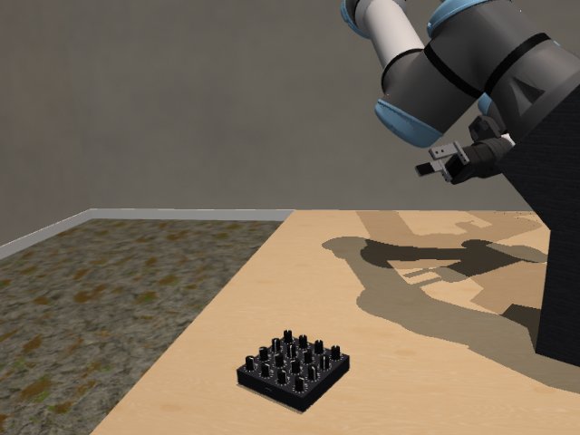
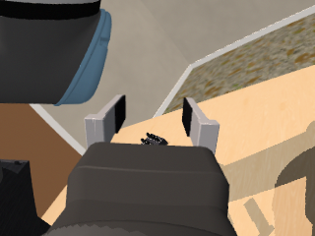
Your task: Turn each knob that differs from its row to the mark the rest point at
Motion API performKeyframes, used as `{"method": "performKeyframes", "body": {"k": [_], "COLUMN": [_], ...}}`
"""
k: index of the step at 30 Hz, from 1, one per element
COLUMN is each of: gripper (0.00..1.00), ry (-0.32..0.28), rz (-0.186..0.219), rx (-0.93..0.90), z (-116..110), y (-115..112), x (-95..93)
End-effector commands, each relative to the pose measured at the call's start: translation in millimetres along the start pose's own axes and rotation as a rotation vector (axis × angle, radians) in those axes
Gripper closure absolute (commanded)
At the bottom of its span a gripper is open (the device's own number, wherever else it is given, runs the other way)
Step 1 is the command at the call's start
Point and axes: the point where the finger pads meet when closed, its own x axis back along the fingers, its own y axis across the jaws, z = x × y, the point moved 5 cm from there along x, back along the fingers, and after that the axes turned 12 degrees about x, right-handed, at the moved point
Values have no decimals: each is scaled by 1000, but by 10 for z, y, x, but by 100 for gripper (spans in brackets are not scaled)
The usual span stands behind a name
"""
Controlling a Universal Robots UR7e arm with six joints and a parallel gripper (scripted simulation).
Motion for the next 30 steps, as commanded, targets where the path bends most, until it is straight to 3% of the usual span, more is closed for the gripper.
{"method": "performKeyframes", "body": {"k": [1, 8, 15, 21, 23, 30], "gripper": [0, 0, 0, 0, 0, 0], "ry": [-11, -27, -55, -84, -84, -122], "rz": [33, 78, 166, 264, 264, 405], "rx": [7, 18, 40, 68, 68, 113], "z": [-15, -38, -79, -123, -123, -181], "y": [3, 7, 14, 21, 21, 32], "x": [-40, -97, -202, -316, -316, -476]}}
